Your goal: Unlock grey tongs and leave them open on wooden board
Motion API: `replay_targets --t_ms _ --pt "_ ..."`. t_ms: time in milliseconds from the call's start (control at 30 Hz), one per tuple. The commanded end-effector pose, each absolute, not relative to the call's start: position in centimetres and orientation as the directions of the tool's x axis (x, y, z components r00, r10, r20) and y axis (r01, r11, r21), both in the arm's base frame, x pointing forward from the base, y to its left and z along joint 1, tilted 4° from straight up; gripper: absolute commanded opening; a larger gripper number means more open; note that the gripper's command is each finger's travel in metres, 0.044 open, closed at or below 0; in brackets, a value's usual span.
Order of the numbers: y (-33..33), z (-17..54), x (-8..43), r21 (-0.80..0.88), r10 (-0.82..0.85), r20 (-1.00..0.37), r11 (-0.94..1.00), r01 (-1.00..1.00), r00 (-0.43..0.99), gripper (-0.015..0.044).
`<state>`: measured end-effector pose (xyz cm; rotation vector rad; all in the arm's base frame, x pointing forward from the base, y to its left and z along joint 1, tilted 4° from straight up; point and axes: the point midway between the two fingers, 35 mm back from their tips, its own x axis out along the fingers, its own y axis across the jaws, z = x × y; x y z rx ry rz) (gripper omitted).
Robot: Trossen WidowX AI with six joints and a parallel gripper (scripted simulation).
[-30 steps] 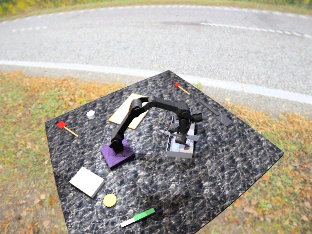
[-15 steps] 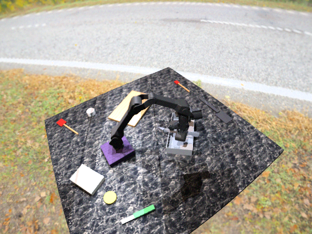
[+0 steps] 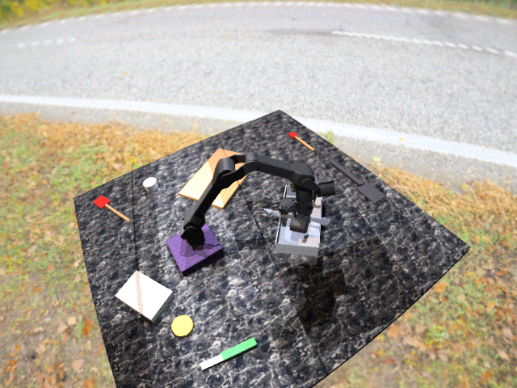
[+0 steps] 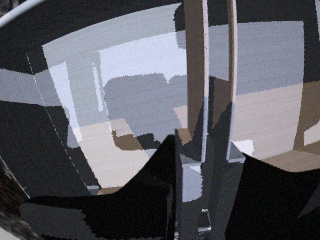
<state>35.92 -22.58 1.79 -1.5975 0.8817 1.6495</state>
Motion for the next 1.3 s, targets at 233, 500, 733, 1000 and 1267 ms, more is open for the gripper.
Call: replay_targets --t_ms 233,500,733,1000,1267 --pt "-23.0 11.2 36.7 0.018 0.008 -1.0 -0.551 -0.834 -0.027 -0.015" --pt "-22.7 14.1 36.4 0.019 0.009 -1.0 -0.552 -0.834 -0.029 -0.015" --pt "-22.5 13.9 36.4 0.019 0.011 -0.999 -0.545 -0.838 -0.03 -0.015" --pt "-18.8 14.0 38.1 0.02 0.012 -1.0 -0.431 -0.902 -0.028 -0.015" --pt "-14.1 14.2 39.7 0.021 0.015 -1.0 -0.282 -0.959 -0.026 -0.015"
